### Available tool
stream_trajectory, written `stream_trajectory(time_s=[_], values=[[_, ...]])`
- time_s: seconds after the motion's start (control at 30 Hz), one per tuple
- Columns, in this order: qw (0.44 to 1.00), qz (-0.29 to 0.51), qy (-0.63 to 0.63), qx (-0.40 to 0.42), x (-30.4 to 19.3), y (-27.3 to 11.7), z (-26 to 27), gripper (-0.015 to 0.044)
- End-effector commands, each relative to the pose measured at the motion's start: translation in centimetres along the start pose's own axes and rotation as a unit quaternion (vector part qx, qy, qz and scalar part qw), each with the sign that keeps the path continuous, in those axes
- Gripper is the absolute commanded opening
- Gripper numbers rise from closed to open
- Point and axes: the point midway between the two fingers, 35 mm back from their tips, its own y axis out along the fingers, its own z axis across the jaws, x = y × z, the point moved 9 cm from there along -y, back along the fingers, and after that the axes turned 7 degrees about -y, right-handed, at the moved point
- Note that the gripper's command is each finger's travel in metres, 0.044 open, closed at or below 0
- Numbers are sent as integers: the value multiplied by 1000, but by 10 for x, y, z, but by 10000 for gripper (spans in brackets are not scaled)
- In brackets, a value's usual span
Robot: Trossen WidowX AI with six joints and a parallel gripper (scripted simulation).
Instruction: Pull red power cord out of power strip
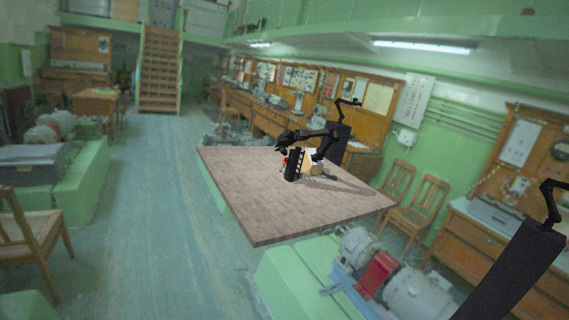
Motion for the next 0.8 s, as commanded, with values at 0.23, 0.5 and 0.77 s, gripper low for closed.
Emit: stream_trajectory(time_s=[0.23, 0.5, 0.77], values=[[706, 384, 592, 64, -77, 49, -71, 160], [697, 389, 599, 63, -78, 49, -72, 160], [697, 389, 599, 63, -78, 47, -69, 160]])
